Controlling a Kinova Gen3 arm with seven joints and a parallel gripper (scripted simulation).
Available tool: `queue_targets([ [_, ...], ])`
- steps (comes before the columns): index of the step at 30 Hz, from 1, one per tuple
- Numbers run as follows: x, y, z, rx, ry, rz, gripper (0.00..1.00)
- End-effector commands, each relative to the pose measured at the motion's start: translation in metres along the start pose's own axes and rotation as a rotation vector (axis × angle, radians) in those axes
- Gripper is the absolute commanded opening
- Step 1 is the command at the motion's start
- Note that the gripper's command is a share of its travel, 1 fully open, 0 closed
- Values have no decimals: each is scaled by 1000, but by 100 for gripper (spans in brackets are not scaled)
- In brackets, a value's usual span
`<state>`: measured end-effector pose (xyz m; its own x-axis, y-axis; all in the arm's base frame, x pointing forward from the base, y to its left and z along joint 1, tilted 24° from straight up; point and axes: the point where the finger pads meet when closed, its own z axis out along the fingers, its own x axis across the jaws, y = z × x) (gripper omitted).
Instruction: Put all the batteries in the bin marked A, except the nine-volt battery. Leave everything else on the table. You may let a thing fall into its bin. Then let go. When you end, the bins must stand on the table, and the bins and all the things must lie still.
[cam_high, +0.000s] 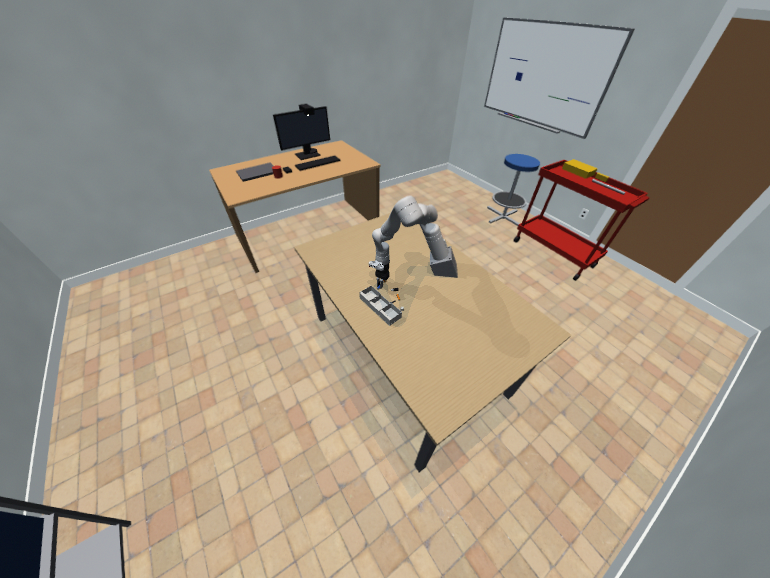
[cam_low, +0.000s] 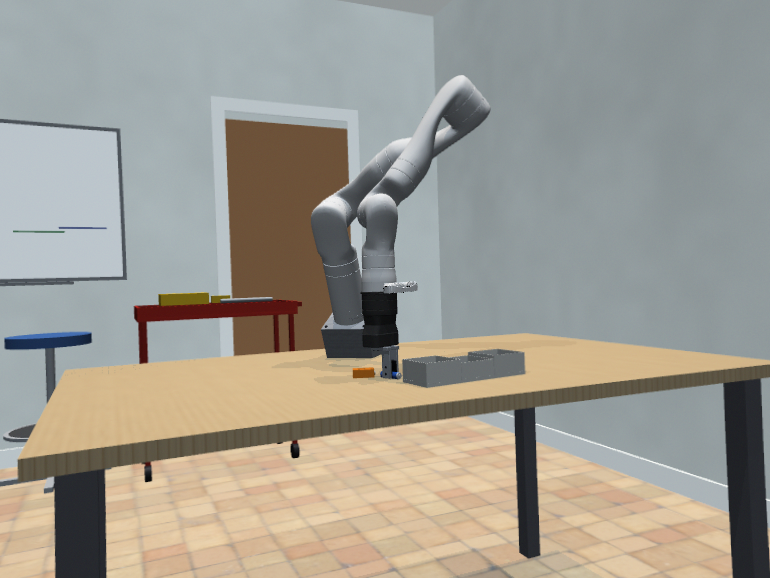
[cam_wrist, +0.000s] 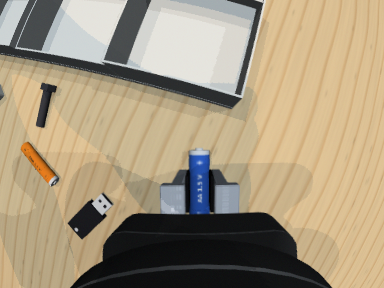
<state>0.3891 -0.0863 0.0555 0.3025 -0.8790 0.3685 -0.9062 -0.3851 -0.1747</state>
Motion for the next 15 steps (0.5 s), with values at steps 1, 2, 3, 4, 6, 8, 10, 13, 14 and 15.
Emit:
queue_targets([
  [1, 0, 0, 0, 1, 0, 0, 31],
  [2, 0, 0, 0, 1, 0, 0, 31],
  [3, 0, 0, 0, 1, 0, 0, 31],
  [4, 0, 0, 0, 1, 0, 0, 31],
  [6, 0, 0, 0, 1, 0, 0, 31],
  [8, 0, 0, 0, 1, 0, 0, 31],
  [10, 0, 0, 0, 1, 0, 0, 31],
  [13, 0, 0, -7, 1, 0, 0, 31],
  [14, 0, 0, -10, 1, 0, 0, 31],
  [15, 0, 0, -14, 1, 0, 0, 31],
])
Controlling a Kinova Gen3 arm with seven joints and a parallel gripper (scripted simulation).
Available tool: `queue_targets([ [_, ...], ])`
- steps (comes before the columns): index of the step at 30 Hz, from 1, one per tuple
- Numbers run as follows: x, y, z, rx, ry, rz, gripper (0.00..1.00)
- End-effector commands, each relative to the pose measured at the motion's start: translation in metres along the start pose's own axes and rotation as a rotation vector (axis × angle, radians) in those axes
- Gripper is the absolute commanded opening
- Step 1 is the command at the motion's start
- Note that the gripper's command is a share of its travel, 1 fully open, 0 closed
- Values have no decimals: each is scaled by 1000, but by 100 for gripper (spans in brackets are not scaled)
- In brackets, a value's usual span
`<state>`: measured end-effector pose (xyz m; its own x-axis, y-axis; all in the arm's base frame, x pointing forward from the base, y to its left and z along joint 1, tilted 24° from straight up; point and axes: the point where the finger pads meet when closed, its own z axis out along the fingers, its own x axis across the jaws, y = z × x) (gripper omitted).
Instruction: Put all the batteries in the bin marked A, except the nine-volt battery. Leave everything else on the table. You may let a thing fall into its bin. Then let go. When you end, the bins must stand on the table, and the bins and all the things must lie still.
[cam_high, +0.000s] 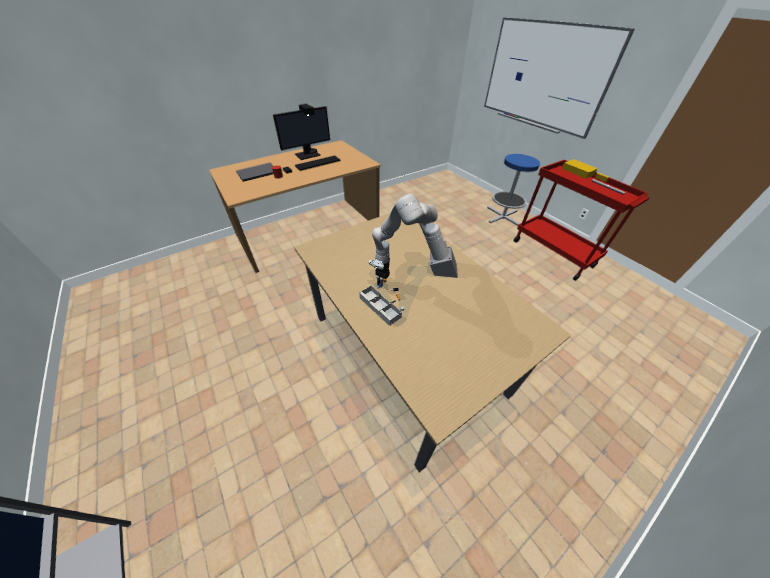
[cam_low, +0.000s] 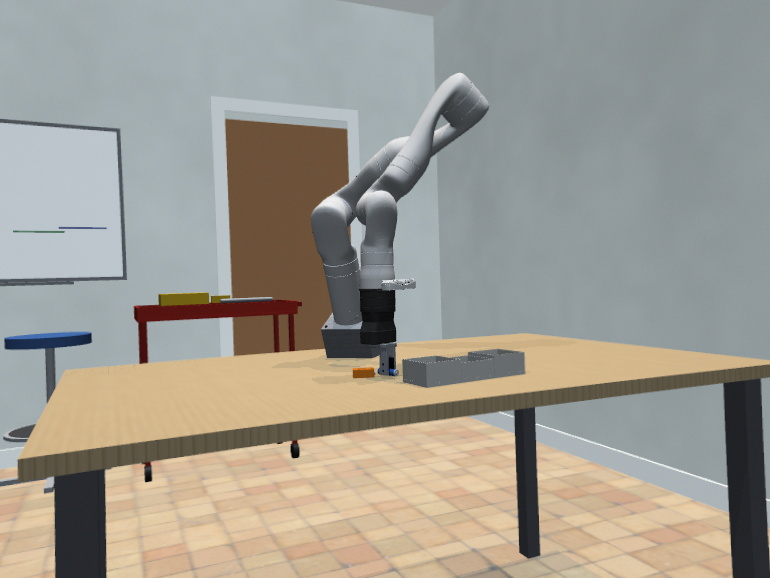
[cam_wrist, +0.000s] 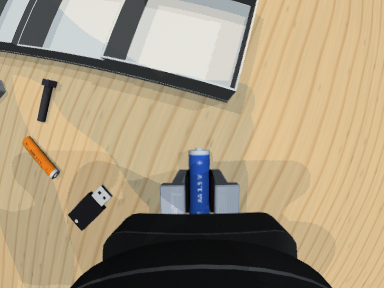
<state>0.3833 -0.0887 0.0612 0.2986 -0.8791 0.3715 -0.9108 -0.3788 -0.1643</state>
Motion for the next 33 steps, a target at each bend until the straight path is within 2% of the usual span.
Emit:
queue_targets([
  [1, -2, -5, -11, 14, -4, -3, 31],
  [5, -2, -5, -17, 14, -4, -3, 31],
  [16, -2, -5, -54, 14, -4, -3, 31],
  [33, -2, -5, -54, 14, -4, -3, 31],
])
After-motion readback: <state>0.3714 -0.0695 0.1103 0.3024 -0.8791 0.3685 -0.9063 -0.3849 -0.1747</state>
